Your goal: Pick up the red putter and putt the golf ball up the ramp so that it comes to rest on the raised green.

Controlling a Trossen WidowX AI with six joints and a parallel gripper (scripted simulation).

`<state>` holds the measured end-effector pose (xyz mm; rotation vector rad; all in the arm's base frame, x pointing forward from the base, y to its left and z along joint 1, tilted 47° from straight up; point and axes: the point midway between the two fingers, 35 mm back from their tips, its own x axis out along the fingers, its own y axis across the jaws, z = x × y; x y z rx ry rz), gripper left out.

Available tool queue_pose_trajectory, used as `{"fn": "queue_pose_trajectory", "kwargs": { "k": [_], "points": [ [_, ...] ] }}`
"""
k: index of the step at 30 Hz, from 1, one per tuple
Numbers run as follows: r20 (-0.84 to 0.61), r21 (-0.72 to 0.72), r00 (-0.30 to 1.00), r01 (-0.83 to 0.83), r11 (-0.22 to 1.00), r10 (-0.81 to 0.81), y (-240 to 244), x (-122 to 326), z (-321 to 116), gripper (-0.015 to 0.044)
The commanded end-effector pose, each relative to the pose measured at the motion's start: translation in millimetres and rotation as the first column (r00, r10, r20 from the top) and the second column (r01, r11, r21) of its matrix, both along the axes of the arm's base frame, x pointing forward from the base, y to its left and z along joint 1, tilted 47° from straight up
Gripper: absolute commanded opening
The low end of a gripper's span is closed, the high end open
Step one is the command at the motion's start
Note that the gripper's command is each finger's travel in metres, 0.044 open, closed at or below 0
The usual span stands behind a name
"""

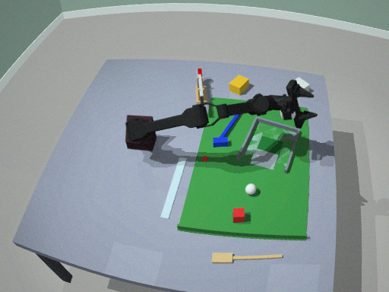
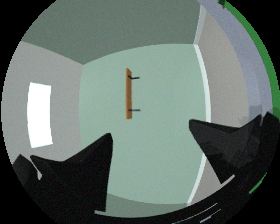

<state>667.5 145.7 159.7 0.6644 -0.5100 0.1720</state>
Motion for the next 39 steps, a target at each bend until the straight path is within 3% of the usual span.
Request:
{"fn": "queue_pose_trajectory", "kwargs": {
  "k": [1,7,13,20,23,27,31,39],
  "points": [
    [-0.011,-0.008,1.0,0.001,1.0,-0.001,2,1,-2,0.0426],
    [-0.329,-0.289,0.943,-0.043,0.956,-0.057,55,2,-69,0.044],
    [-0.588,-0.543,0.792,-0.239,0.805,-0.161,97,-31,-145,0.044],
    [-0.712,-0.647,0.648,-0.454,0.613,-0.27,116,-81,-198,0.044],
    [-0.744,-0.666,0.573,-0.597,0.448,-0.342,124,-116,-228,0.044],
    [-0.754,-0.598,0.479,-0.784,0.168,-0.45,126,-177,-266,0.044],
    [-0.73,-0.433,0.416,-0.896,-0.104,-0.542,117,-240,-289,0.044],
    [-0.639,0.093,0.356,-0.844,-0.528,-0.682,73,-364,-298,0.044]
  ]
}}
